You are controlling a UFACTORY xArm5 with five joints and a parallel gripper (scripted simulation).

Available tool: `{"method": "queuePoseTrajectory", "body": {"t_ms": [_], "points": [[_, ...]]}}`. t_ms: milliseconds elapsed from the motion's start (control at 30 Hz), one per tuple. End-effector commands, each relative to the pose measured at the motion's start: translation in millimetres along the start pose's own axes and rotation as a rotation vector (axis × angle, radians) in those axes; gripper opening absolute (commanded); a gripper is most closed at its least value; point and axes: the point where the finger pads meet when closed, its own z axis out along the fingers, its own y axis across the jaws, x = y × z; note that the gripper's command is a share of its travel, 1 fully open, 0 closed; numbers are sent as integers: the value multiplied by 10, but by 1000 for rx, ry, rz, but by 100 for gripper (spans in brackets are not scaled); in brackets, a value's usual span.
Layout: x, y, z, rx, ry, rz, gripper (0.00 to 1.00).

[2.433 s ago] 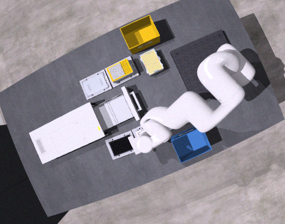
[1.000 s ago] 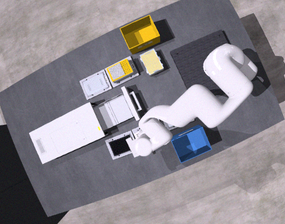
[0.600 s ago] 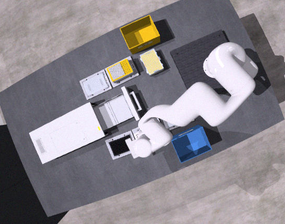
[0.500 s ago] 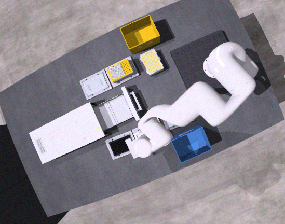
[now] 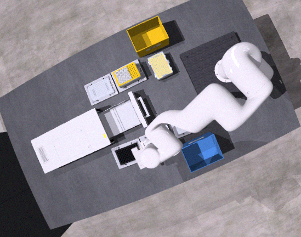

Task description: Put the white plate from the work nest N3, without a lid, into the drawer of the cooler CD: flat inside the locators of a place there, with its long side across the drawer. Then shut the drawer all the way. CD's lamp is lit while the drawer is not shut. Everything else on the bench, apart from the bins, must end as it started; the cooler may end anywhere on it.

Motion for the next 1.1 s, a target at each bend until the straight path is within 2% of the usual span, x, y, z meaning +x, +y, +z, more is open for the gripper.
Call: {"method": "queuePoseTrajectory", "body": {"t_ms": [0,300,400,467,967,1067], "points": [[11,-4,-72,5,3,0,0],[11,-4,-85,5,3,0,0],[44,69,-85,4,3,-100,0],[44,69,-85,4,3,-100,0],[210,434,-84,3,4,-600,0],[221,459,-84,3,4,-633,0]]}}
